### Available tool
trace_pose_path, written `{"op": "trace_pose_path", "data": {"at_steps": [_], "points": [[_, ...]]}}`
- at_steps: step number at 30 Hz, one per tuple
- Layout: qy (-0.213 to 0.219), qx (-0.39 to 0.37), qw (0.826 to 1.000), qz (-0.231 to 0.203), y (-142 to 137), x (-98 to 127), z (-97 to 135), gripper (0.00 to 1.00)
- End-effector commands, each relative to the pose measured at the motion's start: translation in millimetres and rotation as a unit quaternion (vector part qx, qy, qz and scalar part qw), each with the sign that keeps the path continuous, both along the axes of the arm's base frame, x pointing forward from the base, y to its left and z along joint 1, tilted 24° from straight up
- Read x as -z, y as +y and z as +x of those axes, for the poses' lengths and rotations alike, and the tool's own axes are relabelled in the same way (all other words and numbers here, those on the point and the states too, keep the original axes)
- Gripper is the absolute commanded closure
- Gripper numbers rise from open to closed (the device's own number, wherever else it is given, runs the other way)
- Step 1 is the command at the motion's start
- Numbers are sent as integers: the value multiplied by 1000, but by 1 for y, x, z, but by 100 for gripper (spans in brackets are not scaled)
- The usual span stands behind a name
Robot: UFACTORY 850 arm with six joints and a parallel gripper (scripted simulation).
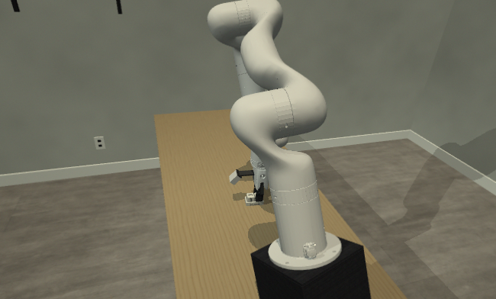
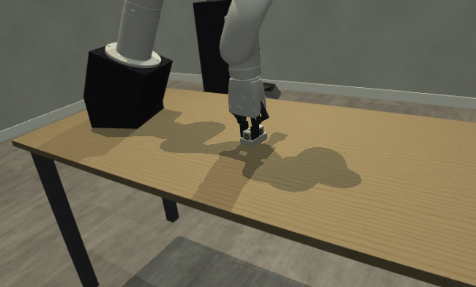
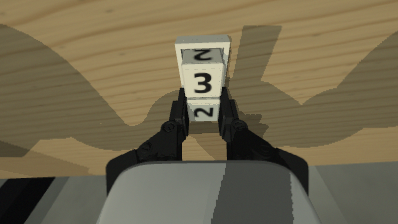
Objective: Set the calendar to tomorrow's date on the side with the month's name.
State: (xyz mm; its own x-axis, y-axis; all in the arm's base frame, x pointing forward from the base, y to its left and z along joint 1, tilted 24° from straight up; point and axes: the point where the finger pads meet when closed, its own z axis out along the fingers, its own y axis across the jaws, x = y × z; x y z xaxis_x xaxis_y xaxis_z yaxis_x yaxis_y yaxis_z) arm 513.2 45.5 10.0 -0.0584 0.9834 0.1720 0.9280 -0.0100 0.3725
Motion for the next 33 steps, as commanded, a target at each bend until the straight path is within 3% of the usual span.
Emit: {"op": "trace_pose_path", "data": {"at_steps": [1, 20, 29, 33], "points": [[0, 0, 1000, 0, 0, 0, 0, 73], [0, 0, 1000, 0, -1, -4, -1, 73], [0, 0, 1000, 0, -12, -61, -24, 73], [0, 0, 1000, 0, -15, -73, -29, 73]]}}
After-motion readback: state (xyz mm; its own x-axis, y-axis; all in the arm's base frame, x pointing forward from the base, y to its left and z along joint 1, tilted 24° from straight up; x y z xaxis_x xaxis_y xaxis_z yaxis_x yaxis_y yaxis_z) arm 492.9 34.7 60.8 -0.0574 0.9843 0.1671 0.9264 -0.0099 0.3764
